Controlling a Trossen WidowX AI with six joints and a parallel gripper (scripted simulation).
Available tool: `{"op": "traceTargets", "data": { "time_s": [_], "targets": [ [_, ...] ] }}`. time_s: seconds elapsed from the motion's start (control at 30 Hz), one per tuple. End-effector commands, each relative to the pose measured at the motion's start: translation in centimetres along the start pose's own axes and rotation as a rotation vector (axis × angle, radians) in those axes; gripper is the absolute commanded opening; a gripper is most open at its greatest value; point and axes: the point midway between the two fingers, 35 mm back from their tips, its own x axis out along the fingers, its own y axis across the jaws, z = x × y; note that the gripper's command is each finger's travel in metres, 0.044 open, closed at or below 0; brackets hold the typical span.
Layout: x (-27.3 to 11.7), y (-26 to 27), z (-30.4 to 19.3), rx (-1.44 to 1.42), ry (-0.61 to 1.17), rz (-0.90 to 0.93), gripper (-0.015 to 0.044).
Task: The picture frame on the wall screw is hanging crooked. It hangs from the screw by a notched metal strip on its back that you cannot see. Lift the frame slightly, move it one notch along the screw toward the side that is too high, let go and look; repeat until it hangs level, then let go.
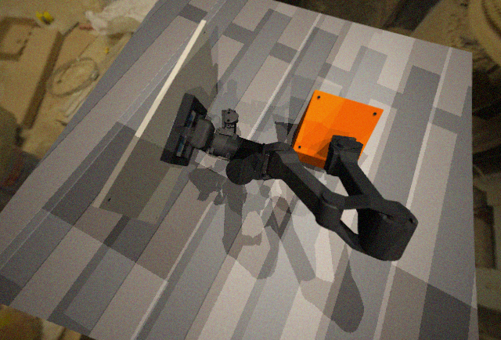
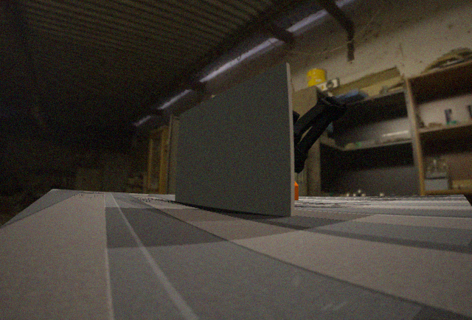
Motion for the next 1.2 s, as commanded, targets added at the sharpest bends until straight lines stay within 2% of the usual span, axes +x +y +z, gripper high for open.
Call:
{"op": "traceTargets", "data": {
  "time_s": [0.0, 1.17],
  "targets": [
    [0.00, 0.79, 0.02, 0.004, -0.002, 0.019, 0.0000],
    [-0.01, 0.94, 0.02, 0.004, -0.002, 0.019, 0.0000]
  ]
}}
